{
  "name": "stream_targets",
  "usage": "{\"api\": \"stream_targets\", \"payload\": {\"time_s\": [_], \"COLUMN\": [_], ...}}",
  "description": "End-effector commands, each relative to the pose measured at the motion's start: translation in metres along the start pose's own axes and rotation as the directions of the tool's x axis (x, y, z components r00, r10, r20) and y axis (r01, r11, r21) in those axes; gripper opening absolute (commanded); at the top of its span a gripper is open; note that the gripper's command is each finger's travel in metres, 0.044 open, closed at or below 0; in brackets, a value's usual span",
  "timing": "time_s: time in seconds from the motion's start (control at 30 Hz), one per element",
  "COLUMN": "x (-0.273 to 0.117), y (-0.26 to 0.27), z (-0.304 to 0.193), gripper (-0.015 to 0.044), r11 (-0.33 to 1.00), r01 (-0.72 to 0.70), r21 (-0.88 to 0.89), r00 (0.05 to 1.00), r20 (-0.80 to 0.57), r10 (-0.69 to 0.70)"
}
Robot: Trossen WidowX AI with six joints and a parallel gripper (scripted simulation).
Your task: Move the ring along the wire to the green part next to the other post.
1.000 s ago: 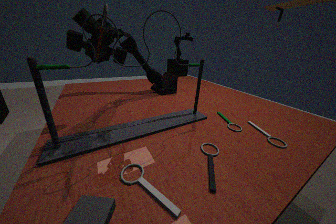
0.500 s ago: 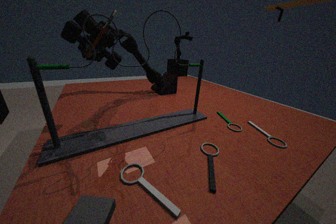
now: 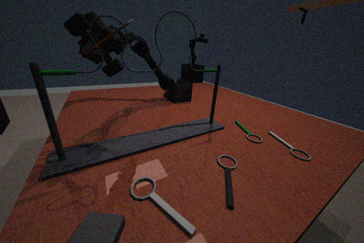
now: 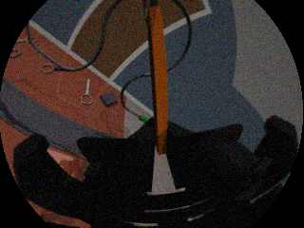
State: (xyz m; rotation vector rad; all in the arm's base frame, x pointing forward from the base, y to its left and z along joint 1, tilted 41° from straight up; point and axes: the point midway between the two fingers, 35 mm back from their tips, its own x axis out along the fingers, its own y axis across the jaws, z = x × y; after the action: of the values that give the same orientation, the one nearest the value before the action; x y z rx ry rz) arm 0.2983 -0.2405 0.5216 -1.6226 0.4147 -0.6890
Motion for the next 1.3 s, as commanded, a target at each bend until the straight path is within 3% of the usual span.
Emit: {"api": "stream_targets", "payload": {"time_s": [0.0, 0.57, 1.27], "x": [0.000, 0.000, -0.007], "y": [-0.006, -0.033, -0.058], "z": [0.001, 0.007, 0.024], "gripper": [-0.0150, -0.0150, -0.0150], "r11": [0.996, 0.891, 0.604], "r01": [0.045, 0.238, 0.434], "r21": [-0.073, -0.386, -0.668], "r00": [0.999, 0.971, 0.897], "r20": [0.016, 0.102, 0.262], "r10": [-0.044, -0.215, -0.356]}}
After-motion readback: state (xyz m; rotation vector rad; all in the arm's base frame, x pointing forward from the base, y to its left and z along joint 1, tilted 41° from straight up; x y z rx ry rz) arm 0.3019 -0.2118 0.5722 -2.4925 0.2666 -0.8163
